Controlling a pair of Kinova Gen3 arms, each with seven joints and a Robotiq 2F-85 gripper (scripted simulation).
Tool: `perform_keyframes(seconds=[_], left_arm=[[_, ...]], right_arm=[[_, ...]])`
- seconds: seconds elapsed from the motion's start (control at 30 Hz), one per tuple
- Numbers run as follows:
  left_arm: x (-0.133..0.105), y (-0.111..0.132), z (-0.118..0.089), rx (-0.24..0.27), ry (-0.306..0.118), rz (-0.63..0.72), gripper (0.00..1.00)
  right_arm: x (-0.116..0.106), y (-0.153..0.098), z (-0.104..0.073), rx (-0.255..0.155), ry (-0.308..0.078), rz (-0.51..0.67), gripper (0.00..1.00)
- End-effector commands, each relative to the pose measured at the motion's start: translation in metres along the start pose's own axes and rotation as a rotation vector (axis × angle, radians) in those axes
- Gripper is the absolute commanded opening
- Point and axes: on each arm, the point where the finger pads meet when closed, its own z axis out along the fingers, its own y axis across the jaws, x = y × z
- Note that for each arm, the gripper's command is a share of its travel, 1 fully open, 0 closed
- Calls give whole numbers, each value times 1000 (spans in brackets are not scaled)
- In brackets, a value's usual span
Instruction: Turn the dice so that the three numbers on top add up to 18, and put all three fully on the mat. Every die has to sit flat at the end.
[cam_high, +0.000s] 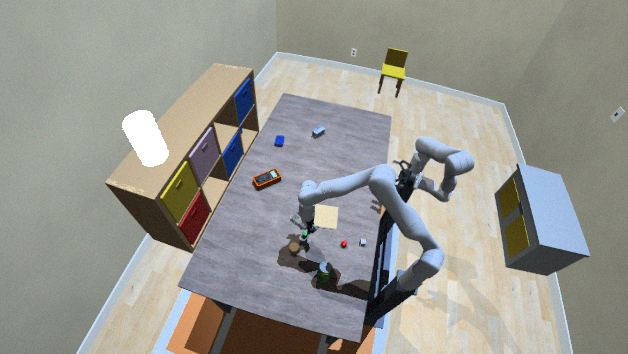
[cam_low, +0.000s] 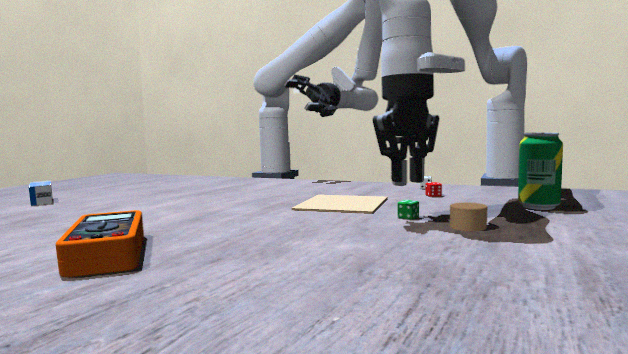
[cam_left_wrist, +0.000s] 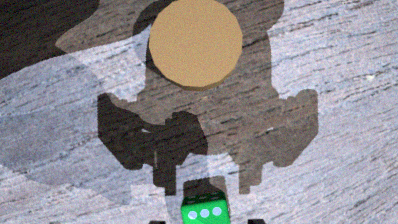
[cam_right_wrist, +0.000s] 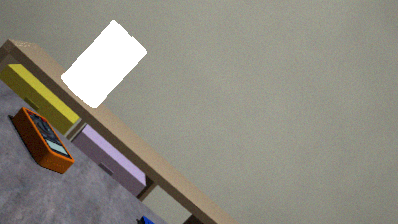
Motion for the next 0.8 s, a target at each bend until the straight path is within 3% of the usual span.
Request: perform_keyframes(seconds=[0.0, 0.77], left_arm=[[0, 1, 2, -2, 0, 0, 466], [0, 1, 18, -2, 0, 0, 466]], right_arm=[[0, 0, 0, 0, 0, 1, 1000], [0, 0, 0, 0, 0, 1, 1000]])
